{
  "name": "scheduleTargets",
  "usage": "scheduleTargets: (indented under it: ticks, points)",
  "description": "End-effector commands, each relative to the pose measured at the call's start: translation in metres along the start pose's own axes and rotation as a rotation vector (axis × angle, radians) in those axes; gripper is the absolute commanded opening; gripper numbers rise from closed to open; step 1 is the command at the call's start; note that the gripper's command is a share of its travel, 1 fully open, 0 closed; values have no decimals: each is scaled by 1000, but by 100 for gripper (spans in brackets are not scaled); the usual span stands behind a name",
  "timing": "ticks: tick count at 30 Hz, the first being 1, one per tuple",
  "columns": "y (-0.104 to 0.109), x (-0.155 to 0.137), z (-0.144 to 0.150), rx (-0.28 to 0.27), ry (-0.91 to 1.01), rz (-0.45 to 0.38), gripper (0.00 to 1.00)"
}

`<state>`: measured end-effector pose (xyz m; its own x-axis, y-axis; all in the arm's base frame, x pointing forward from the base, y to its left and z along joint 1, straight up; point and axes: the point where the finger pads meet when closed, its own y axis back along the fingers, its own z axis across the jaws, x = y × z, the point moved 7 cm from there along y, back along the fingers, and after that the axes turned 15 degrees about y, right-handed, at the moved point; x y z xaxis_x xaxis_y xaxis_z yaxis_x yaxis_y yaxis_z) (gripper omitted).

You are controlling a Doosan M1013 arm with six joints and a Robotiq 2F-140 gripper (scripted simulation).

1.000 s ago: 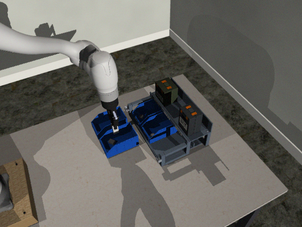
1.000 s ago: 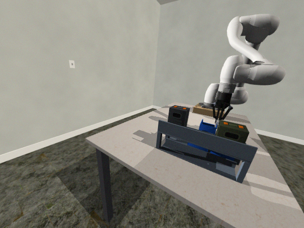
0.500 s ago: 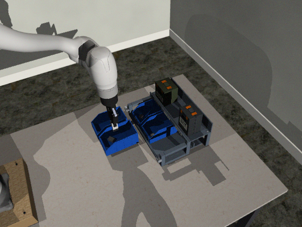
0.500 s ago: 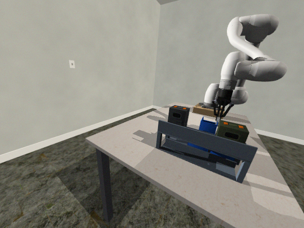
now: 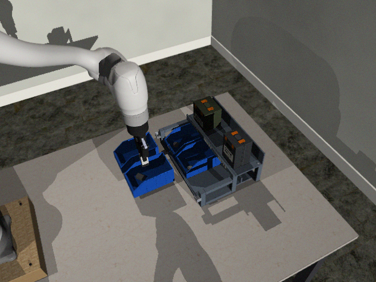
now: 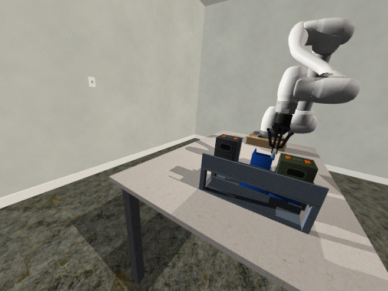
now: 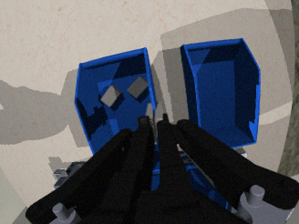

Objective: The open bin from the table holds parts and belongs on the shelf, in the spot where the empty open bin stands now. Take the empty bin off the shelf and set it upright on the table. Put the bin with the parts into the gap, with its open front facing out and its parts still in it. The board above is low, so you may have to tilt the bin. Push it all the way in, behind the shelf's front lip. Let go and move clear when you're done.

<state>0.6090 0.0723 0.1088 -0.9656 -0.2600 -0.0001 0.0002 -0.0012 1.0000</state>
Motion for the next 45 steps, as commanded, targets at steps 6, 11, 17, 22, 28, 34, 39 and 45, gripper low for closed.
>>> scheduleTargets:
  ticks: [6, 11, 17, 22, 28, 34, 39, 45]
  points:
    - [-1, 17, -49, 0, -1, 0, 10]
    - [-2, 31, -87, 0, -1, 0, 10]
    - [-3, 36, -104, 0, -1, 0, 10]
    - [-3, 37, -107, 0, -1, 0, 10]
    - [-3, 37, -107, 0, -1, 0, 10]
    - [-3, 37, -107, 0, -1, 0, 10]
    - [-3, 21, -112, 0, -1, 0, 10]
    - [-3, 0, -117, 0, -1, 0, 10]
